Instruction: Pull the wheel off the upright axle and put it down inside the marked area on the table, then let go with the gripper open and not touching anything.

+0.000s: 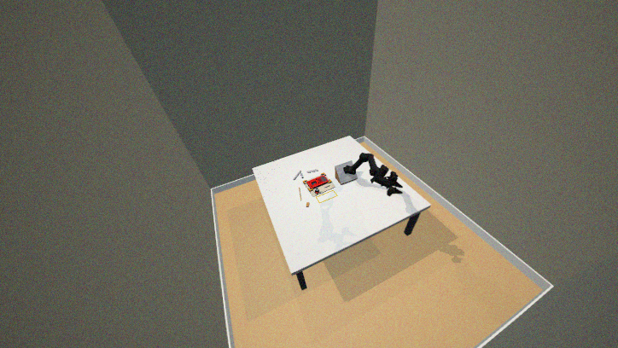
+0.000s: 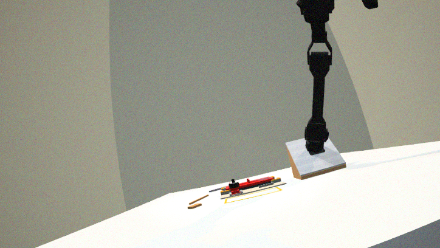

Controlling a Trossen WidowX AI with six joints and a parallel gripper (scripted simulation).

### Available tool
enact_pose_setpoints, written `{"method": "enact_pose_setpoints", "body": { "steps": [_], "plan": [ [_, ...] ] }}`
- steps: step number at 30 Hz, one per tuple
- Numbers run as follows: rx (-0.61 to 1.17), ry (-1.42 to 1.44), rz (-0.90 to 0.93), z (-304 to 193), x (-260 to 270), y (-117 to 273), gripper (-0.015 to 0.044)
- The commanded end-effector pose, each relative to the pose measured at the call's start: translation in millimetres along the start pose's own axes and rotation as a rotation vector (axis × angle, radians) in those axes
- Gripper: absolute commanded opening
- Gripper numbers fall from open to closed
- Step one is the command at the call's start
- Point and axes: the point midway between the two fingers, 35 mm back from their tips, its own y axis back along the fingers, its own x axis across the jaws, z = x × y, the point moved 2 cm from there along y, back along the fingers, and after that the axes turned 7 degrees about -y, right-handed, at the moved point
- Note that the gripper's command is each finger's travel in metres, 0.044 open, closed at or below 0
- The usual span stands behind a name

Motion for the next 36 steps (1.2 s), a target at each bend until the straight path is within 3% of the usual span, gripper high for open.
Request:
{"method": "enact_pose_setpoints", "body": {
  "steps": [1,6,9,16,26,36],
  "plan": [
    [0.084,-0.042,-0.112,-34.6,-28.8,7.5,0.0300],
    [0.208,-0.169,-0.243,-95.0,-70.8,27.2,0.0300],
    [0.238,-0.128,-0.324,-102.1,-80.1,38.5,0.0300],
    [0.393,-0.294,-0.503,-177.2,-120.5,89.4,0.0300],
    [0.593,-0.594,-0.768,-280.4,-145.7,198.4,0.0300],
    [0.752,-0.841,-1.035,-348.3,-125.4,322.4,0.0300]
  ]
}}
